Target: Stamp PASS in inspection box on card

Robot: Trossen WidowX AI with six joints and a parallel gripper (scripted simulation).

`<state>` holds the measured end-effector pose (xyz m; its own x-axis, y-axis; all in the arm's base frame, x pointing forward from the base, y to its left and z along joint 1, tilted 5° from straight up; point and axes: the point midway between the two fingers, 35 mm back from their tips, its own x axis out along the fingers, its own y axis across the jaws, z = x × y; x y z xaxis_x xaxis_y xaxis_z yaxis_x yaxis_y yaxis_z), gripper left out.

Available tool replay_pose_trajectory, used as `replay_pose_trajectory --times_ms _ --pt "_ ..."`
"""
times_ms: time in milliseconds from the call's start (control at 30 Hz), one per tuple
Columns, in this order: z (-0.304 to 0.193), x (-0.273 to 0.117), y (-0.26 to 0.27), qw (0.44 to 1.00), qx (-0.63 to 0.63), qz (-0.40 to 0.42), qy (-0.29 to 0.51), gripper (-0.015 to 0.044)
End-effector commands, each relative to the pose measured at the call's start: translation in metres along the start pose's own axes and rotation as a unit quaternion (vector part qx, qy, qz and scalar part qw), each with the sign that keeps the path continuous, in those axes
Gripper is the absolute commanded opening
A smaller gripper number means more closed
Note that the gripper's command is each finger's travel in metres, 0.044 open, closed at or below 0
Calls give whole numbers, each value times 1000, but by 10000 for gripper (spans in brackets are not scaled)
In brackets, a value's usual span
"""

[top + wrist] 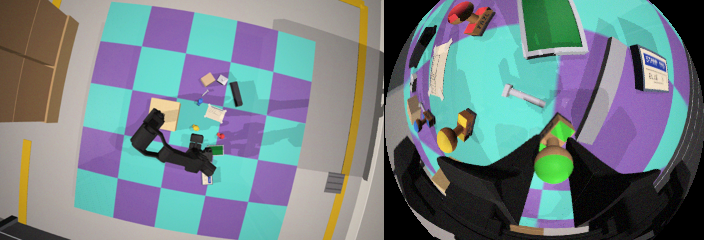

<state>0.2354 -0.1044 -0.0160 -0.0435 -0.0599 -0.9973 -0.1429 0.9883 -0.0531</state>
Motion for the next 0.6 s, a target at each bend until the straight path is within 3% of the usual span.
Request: replay_pose_trajectory --times_ms 0,567 --pt "3 -4 -2 1000 3 -3 -3 0" --pt "3 -12 -2 1000 3 -3 -3 0"
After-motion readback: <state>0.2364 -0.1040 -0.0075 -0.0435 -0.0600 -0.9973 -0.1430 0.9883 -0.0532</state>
